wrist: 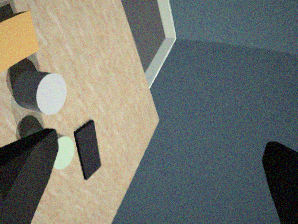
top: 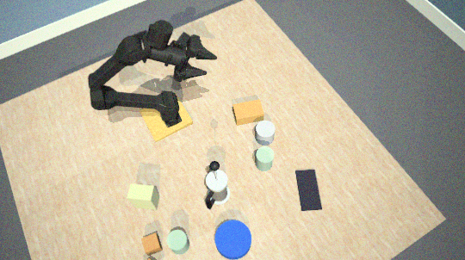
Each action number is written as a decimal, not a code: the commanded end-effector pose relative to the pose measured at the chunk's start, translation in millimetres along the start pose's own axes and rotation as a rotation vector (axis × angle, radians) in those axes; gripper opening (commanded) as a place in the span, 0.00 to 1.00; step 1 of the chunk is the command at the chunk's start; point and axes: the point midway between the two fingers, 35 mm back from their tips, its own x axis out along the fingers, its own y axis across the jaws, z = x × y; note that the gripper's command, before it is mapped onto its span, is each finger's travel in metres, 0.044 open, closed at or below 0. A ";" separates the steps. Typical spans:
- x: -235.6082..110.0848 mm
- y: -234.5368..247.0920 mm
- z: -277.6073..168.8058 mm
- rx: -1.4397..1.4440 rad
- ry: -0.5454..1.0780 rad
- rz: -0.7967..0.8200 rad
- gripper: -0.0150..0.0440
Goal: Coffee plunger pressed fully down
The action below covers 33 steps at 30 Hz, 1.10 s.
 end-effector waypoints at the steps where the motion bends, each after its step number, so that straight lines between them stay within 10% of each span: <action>1: 28.6 -28.9 -66.6 0.654 0.305 -0.090 1.00; 23: 13.5 -16.9 -246.2 1.793 0.772 -0.673 1.00; 33: 25.5 17.6 -259.3 1.844 0.786 -0.719 1.00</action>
